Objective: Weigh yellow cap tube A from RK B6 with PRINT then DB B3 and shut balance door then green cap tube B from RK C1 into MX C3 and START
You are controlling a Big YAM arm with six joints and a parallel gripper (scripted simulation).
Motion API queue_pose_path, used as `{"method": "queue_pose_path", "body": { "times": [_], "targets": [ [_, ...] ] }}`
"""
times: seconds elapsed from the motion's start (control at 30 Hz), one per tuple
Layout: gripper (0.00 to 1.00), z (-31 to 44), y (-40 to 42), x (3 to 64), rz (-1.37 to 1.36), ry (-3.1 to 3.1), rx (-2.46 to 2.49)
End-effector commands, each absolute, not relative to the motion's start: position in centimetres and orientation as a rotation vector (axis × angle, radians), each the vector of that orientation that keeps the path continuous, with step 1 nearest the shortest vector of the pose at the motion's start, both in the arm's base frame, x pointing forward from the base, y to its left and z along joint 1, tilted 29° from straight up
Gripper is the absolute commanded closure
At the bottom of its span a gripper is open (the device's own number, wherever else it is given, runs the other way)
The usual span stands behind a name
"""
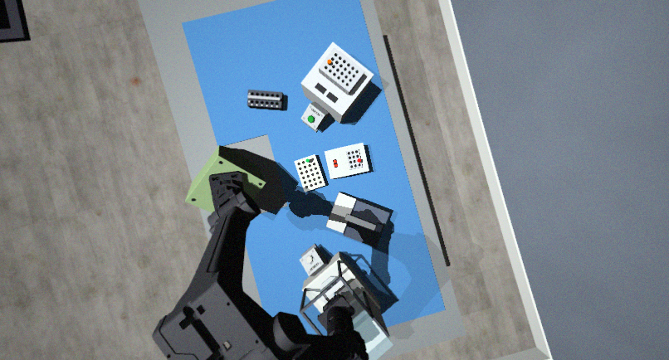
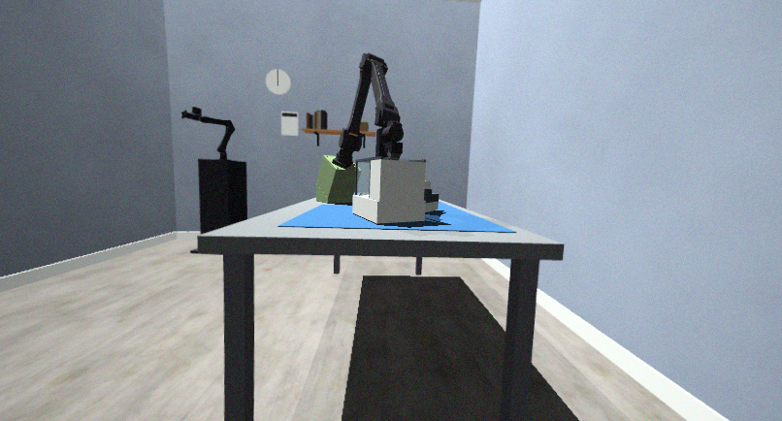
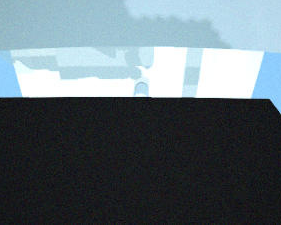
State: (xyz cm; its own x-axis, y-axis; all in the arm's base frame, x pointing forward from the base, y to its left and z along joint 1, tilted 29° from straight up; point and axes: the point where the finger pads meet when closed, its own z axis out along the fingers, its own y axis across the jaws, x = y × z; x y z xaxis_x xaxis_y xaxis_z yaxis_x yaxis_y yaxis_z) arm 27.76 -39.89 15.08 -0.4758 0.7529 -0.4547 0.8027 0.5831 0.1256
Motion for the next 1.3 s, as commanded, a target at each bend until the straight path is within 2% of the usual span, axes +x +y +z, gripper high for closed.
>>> {"method": "queue_pose_path", "body": {
  "times": [0.0,0.63,0.8,1.27],
  "targets": [
    [0.91,16.4,-40.6,28.3,-0.164,2.321,1.231],
    [0.91,16.7,-40.2,28.5,-0.167,2.308,1.226],
    [0.91,14.6,-40.0,28.7,-0.142,2.340,1.242],
    [0.91,16.2,-40.6,28.3,-0.164,2.321,1.231]
  ]
}}
